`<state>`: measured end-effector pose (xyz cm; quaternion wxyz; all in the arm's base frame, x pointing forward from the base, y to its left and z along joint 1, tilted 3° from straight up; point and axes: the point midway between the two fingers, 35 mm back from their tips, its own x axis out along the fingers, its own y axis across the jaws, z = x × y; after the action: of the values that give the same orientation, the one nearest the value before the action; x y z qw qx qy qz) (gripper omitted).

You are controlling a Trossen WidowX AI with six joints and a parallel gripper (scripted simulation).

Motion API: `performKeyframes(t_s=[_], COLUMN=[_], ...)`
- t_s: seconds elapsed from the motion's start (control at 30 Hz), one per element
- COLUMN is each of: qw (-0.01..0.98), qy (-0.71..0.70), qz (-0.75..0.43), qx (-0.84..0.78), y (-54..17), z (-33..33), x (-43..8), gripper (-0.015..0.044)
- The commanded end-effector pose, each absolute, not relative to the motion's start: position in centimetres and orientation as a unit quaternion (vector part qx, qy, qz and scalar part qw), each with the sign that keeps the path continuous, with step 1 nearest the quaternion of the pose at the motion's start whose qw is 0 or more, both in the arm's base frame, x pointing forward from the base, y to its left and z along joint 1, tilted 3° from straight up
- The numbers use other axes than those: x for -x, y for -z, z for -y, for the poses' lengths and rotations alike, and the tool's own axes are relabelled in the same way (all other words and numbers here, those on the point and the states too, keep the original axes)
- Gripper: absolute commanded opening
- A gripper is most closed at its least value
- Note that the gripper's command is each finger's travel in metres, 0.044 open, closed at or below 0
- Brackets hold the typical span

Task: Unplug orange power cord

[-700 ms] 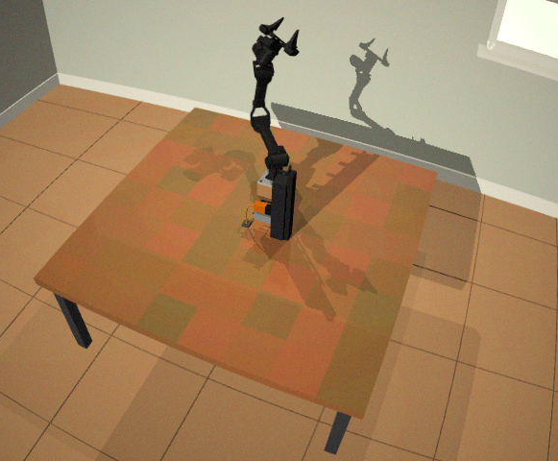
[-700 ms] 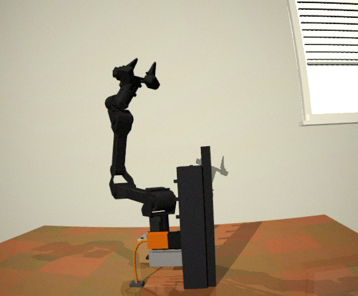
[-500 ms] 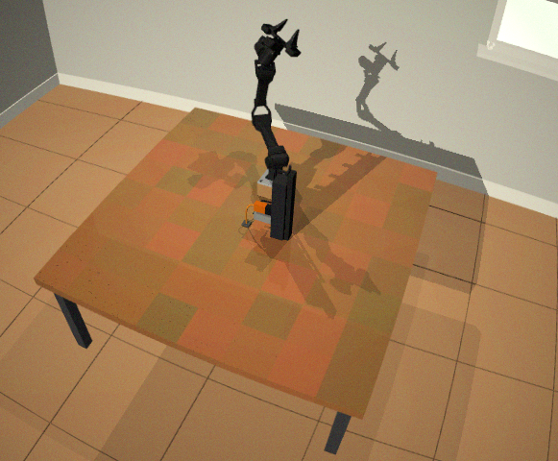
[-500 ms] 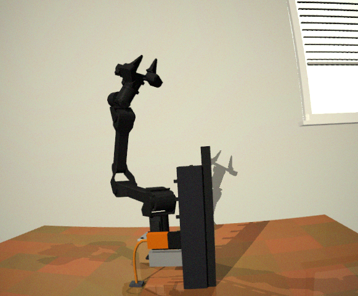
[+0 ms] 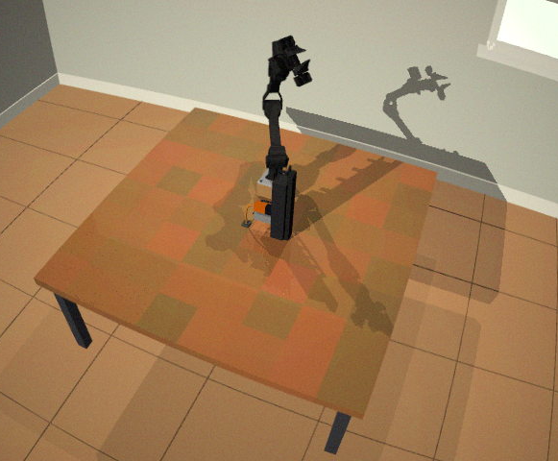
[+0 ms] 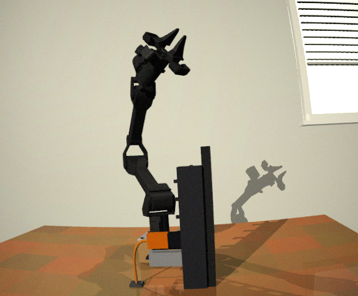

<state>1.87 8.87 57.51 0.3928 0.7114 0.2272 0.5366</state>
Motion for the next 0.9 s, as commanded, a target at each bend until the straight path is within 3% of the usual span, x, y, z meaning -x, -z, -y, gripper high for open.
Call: performKeyframes(t_s=[0.0,0.5,0.87], qw=[0.447,0.599,0.628], qy=[-0.454,-0.101,0.199], qz=[-0.246,-0.327,-0.422], qx=[-0.731,-0.724,-0.624], y=[-54.7,-38.3,-22.0], z=[-11.8,-14.9,-10.2], x=[-7.4,-24.4,-29.5], gripper=[0.016,0.016,0.016])
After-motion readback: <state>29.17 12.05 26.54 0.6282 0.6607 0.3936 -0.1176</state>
